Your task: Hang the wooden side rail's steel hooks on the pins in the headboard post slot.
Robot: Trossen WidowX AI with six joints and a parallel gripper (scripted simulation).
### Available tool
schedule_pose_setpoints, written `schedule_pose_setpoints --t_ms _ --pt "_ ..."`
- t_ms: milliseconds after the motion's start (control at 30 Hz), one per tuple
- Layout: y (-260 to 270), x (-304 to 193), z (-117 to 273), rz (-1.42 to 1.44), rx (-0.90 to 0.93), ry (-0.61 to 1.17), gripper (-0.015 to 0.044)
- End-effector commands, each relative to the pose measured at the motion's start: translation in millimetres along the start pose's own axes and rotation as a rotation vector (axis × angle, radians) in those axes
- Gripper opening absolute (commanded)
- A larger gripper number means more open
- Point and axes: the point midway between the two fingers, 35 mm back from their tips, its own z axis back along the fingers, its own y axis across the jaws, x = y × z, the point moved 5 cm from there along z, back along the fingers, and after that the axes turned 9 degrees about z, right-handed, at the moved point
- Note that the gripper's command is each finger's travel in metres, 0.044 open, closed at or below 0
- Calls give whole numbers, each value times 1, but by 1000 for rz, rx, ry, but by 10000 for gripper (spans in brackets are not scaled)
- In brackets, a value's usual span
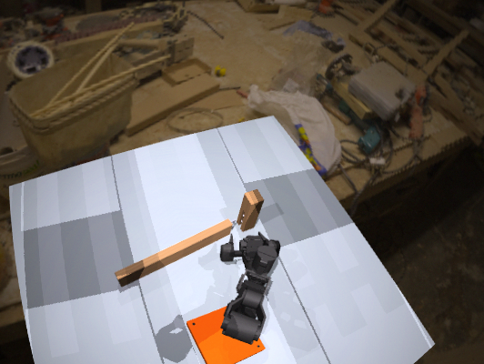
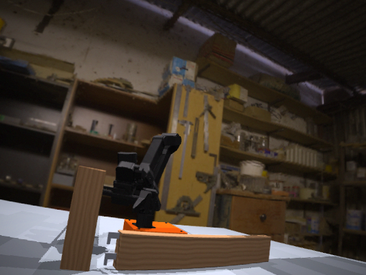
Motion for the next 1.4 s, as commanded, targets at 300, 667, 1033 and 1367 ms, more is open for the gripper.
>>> schedule_pose_setpoints --t_ms 300,667,1033,1367 --pt "1 5 -13 -97 -39 74 440" --pt "19 27 -41 -287 -199 288 440" --pt "49 63 -43 -330 -423 382 440" --pt "59 78 -39 -319 -496 372 440"
